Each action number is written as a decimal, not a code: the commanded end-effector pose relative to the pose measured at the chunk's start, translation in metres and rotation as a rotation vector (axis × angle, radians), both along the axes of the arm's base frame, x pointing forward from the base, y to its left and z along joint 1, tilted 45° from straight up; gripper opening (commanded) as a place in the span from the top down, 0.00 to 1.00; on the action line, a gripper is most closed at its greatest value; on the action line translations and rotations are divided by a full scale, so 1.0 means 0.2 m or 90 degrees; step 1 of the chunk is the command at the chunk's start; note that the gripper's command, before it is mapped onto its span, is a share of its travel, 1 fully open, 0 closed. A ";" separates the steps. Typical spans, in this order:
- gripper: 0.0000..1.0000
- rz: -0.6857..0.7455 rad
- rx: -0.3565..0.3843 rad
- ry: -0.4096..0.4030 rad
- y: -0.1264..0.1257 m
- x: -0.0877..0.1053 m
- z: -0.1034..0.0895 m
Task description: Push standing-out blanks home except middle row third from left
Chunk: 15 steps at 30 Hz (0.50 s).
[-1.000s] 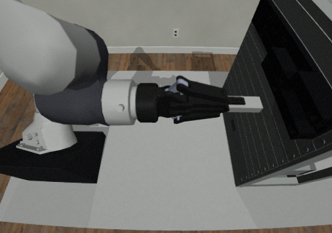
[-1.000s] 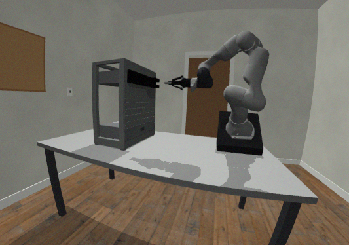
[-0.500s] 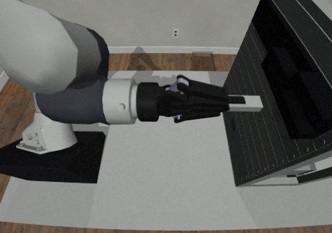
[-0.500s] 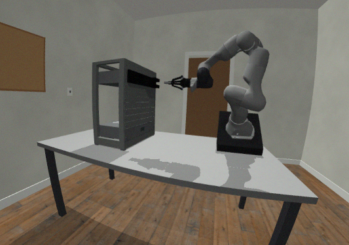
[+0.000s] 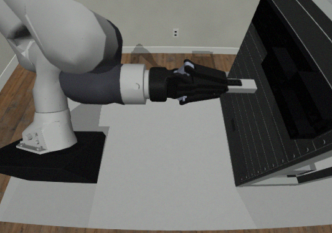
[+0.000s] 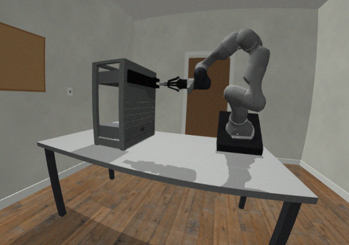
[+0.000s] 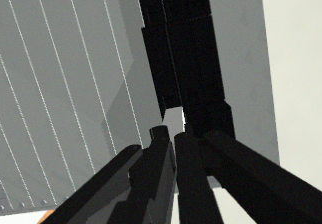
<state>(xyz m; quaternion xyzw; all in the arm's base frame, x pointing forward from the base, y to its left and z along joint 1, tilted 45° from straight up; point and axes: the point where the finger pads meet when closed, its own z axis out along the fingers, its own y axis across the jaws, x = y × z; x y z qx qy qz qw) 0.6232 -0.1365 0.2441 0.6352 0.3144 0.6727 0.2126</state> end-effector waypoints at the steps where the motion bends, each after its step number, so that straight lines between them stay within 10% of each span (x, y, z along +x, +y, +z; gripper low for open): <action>1: 1.00 -0.012 -0.007 -0.001 0.04 0.01 0.04; 15: 1.00 -0.012 -0.007 -0.001 0.19 0.03 0.13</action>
